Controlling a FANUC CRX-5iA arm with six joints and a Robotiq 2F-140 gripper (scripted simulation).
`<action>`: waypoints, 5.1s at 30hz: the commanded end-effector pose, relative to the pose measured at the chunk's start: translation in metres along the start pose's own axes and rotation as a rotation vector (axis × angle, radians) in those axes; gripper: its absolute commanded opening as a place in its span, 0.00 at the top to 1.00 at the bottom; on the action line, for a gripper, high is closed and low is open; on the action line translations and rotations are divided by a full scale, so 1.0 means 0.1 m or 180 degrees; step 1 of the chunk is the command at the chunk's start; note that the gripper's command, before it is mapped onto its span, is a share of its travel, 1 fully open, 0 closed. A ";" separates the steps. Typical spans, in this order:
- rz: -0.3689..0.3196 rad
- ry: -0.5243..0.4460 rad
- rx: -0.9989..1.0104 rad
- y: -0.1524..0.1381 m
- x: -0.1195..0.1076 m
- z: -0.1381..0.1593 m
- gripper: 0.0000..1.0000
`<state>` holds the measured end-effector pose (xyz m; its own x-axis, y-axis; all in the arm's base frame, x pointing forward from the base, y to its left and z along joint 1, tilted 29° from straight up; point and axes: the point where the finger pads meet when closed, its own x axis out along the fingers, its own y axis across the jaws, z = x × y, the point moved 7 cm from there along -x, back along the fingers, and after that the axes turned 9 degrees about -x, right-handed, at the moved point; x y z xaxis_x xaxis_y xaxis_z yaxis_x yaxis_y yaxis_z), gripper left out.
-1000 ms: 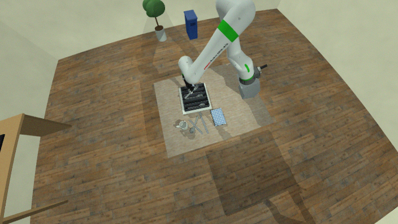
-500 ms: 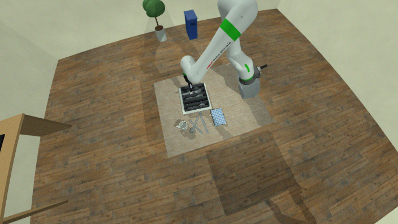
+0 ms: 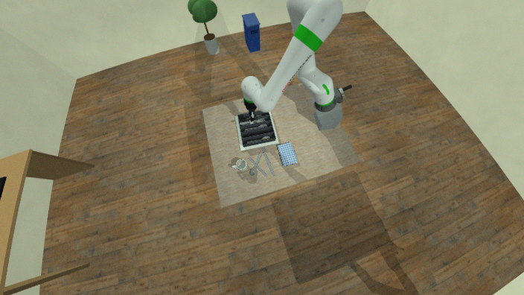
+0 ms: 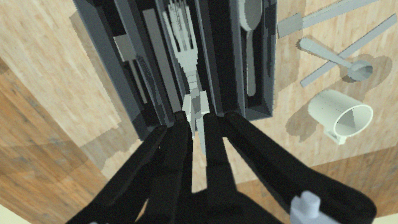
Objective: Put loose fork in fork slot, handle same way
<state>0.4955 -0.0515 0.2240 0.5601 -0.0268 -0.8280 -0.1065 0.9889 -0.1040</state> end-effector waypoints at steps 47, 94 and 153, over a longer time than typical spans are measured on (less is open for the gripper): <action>-0.0034 -0.0004 0.0009 0.00 0.64 -0.06 0.97; -0.0034 -0.0004 0.0009 0.00 1.13 -0.11 0.97; -0.0034 -0.0004 0.0009 0.00 1.03 -0.10 0.86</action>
<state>0.5471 -0.0562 0.1293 0.5623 -0.0374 -0.8261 -0.0979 0.9889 -0.1114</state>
